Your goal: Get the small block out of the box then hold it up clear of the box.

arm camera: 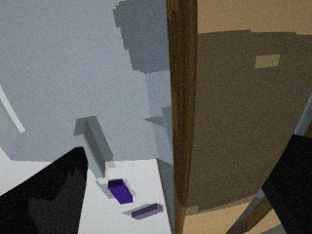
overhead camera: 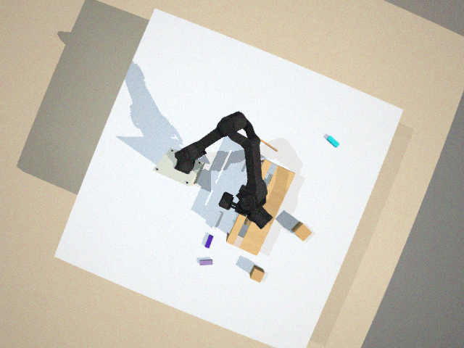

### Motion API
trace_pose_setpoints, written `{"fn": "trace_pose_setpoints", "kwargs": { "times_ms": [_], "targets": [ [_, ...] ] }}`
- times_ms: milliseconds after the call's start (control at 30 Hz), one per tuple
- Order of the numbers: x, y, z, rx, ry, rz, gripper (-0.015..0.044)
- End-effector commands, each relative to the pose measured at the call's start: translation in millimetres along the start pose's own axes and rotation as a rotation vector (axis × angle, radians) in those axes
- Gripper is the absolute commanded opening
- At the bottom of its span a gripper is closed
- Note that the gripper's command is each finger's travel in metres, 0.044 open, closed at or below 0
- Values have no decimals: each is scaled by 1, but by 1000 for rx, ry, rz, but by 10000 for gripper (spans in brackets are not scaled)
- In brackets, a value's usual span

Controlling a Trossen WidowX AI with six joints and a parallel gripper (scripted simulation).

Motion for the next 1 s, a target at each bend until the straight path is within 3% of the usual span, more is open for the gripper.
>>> {"fn": "trace_pose_setpoints", "kwargs": {
  "times_ms": [0, 967],
  "targets": [
    [-1, 4, -3, 4, -5, 1, 400],
    [-3, 11, -6, 4, -5, 1, 400]
  ]
}}
Point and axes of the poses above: the point midway between the two fingers, 35 mm back from their tips, its own z axis back along the fingers, its own x axis across the jaws, y = z × x, the point moved 10 cm from there along z, back along the fingers, and after that the axes turned 14 degrees about -z, right-handed, at the moved point
